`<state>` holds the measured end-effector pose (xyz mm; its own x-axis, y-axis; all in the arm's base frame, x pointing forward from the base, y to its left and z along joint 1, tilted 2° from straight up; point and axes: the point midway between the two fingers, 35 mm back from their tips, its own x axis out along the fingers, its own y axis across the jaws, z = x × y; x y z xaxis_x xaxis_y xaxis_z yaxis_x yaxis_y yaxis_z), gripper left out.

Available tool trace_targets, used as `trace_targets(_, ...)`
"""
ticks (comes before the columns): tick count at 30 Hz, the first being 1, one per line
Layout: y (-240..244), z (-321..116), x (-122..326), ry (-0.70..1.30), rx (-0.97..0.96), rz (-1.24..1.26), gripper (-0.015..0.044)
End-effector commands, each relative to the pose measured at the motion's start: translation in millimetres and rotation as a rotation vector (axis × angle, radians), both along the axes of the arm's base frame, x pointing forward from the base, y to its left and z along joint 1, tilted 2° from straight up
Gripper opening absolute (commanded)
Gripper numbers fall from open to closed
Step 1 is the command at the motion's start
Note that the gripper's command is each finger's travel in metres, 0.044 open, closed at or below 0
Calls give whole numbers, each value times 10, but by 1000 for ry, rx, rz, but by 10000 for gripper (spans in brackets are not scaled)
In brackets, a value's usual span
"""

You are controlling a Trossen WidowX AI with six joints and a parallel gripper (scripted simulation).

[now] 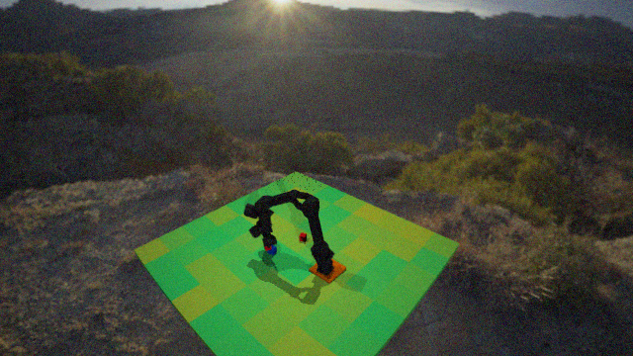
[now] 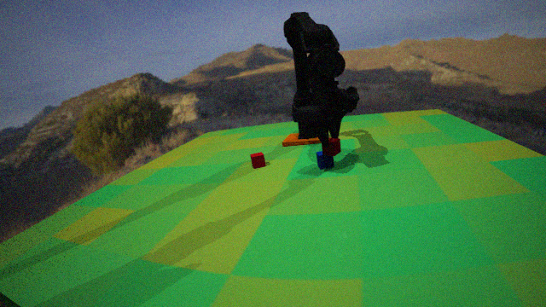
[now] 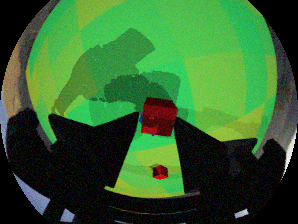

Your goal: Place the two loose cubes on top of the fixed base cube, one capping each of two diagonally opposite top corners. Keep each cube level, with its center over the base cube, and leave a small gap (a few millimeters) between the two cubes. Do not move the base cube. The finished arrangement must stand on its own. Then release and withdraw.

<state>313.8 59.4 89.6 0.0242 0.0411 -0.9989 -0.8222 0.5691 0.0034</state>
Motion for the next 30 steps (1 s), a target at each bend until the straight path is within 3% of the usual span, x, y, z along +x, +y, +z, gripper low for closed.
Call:
trace_targets(1,-1,81,10,-7,1,0,205)
trace_targets(19,-9,271,4,-7,1,0,205)
trace_targets(21,-39,246,-1,-5,-1,-13,258)
trace_targets(30,-719,346,-93,-10,-25,-237,265)
